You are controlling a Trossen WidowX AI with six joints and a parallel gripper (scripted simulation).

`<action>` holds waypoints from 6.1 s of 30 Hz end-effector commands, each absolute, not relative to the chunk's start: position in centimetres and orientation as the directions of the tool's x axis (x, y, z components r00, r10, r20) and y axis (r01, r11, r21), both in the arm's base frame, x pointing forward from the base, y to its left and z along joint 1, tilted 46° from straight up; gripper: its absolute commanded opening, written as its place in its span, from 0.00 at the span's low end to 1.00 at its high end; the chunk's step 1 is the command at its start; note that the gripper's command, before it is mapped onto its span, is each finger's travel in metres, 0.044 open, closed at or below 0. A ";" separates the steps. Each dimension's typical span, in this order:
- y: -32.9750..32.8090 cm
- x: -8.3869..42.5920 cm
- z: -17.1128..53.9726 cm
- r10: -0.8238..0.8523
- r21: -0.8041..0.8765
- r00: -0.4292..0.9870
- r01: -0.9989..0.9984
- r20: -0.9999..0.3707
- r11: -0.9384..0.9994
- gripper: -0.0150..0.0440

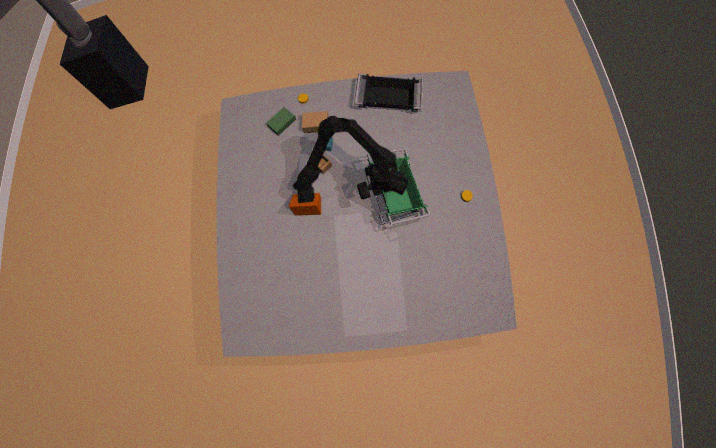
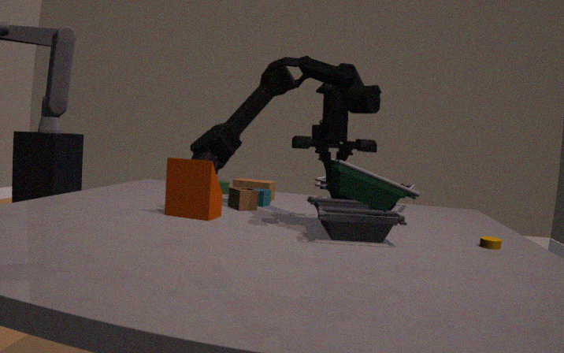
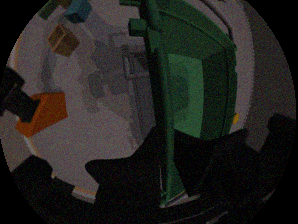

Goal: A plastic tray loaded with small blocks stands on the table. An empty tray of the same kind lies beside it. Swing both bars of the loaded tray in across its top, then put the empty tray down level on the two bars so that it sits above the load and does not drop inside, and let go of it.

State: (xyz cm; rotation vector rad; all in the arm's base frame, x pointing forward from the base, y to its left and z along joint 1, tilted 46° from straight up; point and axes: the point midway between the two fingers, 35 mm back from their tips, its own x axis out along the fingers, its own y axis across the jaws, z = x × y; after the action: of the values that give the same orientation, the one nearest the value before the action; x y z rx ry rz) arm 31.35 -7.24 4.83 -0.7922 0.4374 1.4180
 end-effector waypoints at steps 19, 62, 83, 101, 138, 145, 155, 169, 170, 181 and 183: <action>-6.8 31.0 4.4 0.701 -0.214 0.122 -0.976 -0.703 -0.044 0.25; -6.4 30.7 3.9 0.700 -0.202 0.108 -0.978 -0.706 -0.052 0.25; -6.8 31.1 4.2 0.702 -0.225 0.136 -0.974 -0.699 -0.036 0.25; -5.9 30.4 3.3 0.700 -0.202 0.108 -0.978 -0.706 -0.052 0.25; -5.9 30.4 3.3 0.700 -0.202 0.108 -0.978 -0.706 -0.052 0.25; -5.9 30.4 3.3 0.700 -0.202 0.108 -0.978 -0.706 -0.052 0.25; -5.9 30.6 3.3 0.701 -0.215 0.124 -0.976 -0.702 -0.044 0.25; -5.4 30.2 2.8 0.700 -0.202 0.108 -0.978 -0.706 -0.052 0.25; -5.4 30.2 2.8 0.700 -0.202 0.108 -0.978 -0.706 -0.052 0.25; -5.4 30.2 2.8 0.700 -0.202 0.108 -0.978 -0.706 -0.052 0.25; -5.4 30.2 2.8 0.700 -0.202 0.108 -0.978 -0.706 -0.052 0.25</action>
State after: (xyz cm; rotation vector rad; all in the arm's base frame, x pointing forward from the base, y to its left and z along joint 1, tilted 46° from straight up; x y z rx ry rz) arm 30.75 -6.03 3.29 -0.7980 0.4324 1.4113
